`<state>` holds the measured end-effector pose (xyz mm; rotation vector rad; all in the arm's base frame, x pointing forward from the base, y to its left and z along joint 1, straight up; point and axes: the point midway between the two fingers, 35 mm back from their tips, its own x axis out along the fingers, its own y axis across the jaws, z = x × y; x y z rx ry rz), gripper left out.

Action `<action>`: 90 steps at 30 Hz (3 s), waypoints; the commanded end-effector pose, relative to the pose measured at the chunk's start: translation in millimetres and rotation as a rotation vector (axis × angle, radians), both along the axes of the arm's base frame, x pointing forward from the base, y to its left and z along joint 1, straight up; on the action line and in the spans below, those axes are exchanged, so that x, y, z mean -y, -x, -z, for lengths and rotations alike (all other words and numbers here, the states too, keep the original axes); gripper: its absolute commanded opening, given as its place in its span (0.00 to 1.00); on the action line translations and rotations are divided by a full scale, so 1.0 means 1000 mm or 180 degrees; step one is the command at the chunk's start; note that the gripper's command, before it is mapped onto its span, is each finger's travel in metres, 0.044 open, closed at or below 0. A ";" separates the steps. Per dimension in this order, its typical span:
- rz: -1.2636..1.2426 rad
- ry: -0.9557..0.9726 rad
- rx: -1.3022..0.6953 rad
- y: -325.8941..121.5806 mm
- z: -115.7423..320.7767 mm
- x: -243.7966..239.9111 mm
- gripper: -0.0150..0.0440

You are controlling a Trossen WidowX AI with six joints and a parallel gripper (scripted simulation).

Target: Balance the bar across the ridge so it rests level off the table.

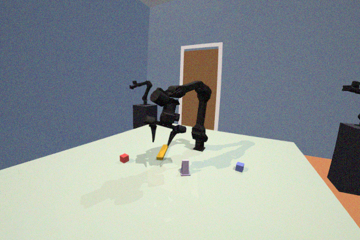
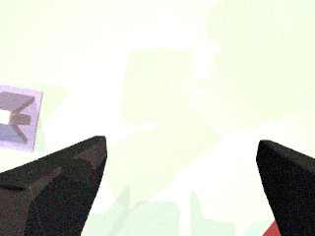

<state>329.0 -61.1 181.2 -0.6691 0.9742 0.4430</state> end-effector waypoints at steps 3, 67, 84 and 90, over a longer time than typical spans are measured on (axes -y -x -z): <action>0.0294 0.0031 -0.0376 0.024 0.020 0.029 0.79; 0.1239 -0.0131 -0.1602 0.127 0.135 0.095 0.79; 0.1251 -0.0151 -0.1596 0.126 0.134 0.094 0.46; 0.1251 -0.0150 -0.1596 0.126 0.131 0.095 0.30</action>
